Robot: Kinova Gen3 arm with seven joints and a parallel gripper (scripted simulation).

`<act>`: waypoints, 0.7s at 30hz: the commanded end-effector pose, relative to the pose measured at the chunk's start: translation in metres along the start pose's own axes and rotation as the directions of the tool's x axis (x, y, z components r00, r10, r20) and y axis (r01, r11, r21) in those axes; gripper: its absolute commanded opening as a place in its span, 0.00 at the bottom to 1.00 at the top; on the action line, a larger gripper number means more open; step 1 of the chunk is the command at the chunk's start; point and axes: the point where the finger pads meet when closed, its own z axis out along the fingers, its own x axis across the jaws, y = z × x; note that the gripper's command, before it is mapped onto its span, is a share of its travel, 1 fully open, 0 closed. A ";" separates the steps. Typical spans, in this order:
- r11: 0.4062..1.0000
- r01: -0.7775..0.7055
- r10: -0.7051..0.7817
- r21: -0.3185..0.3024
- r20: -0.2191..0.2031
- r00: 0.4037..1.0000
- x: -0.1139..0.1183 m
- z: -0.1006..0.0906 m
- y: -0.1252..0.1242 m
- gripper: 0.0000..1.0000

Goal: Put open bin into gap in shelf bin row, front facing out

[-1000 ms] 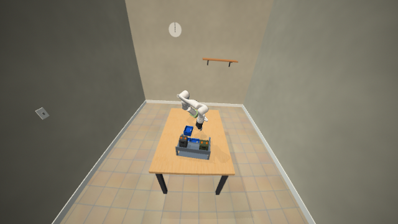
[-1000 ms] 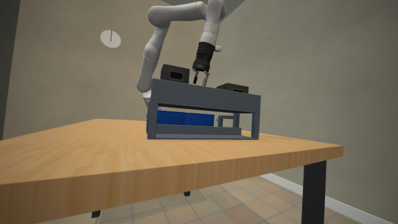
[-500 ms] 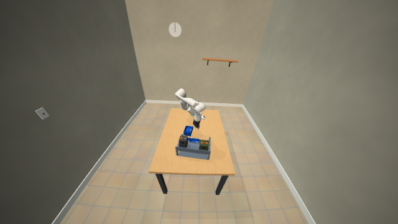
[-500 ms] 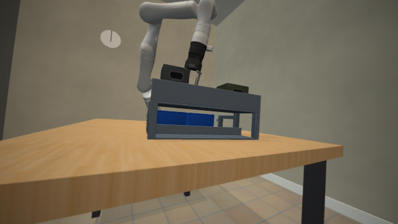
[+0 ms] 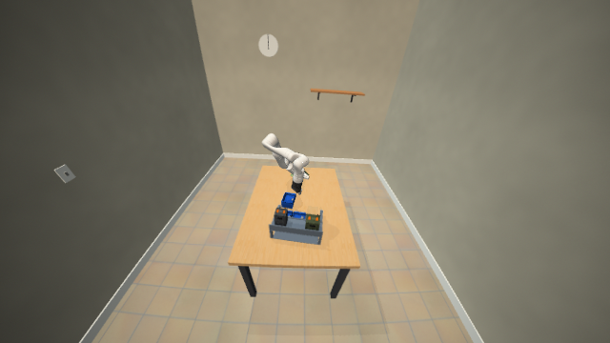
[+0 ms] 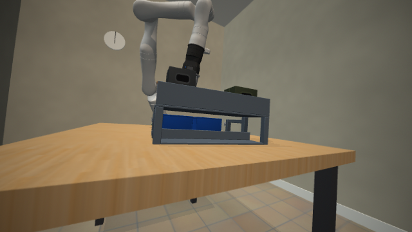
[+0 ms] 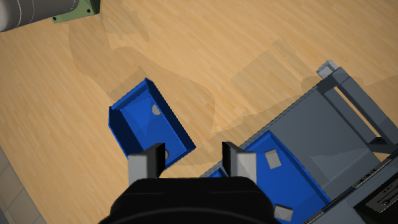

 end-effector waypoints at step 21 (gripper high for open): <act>0.981 0.191 -0.193 -0.034 -0.052 0.980 -0.067 0.027 0.004 1.00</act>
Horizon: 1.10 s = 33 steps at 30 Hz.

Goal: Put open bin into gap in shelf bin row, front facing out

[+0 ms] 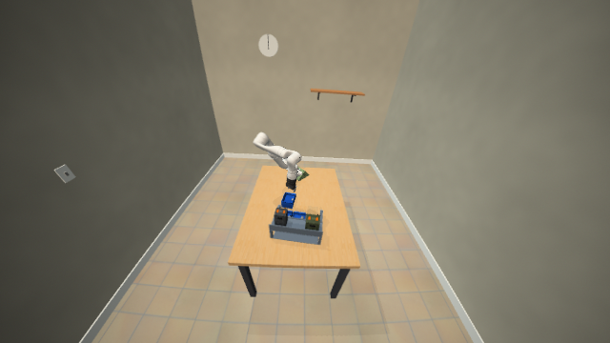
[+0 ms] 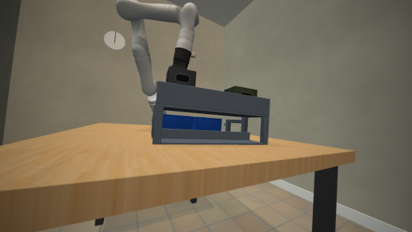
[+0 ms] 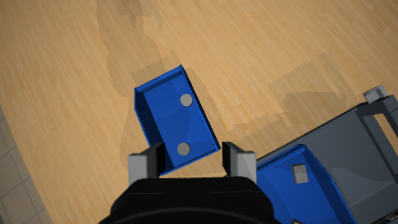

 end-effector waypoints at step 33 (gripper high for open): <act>0.964 0.256 -0.262 -0.076 -0.082 0.962 -0.071 0.048 -0.014 1.00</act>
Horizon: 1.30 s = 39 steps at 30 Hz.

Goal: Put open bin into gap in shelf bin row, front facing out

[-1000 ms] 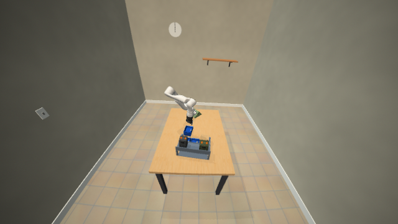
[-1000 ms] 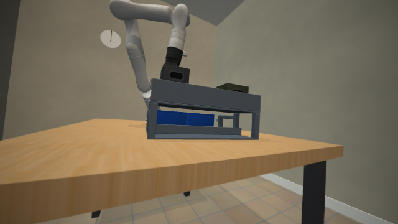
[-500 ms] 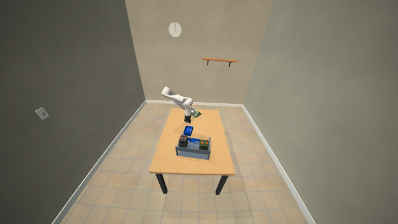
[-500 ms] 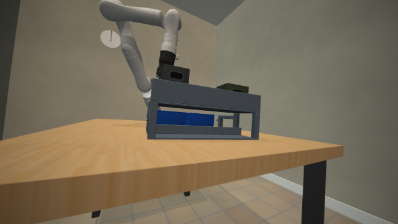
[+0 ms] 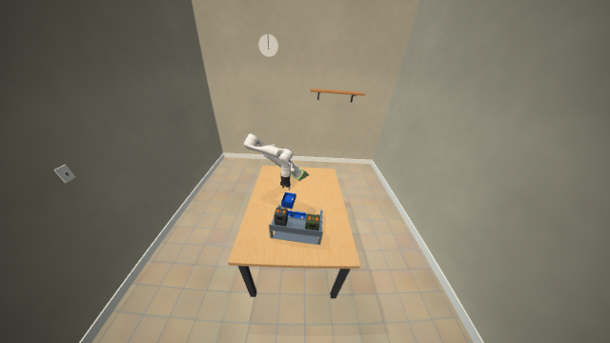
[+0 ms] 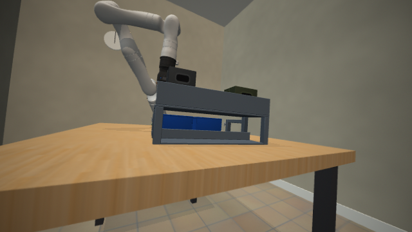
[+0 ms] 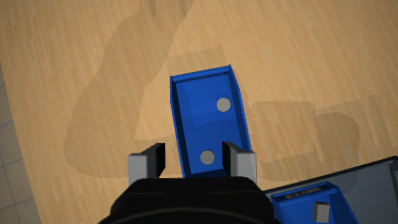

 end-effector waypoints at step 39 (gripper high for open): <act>0.988 0.147 -0.150 -0.054 -0.055 0.987 -0.030 0.030 -0.019 1.00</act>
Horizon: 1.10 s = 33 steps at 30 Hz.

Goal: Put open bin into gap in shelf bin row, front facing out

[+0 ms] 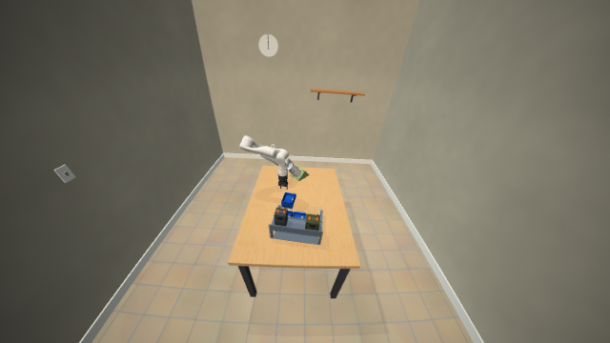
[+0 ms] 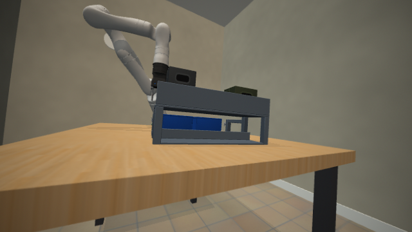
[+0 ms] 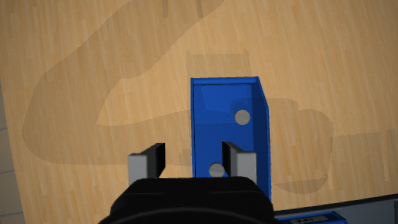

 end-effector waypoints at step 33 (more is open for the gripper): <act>1.000 0.009 -0.009 -0.004 -0.006 1.000 -0.002 0.002 -0.002 0.00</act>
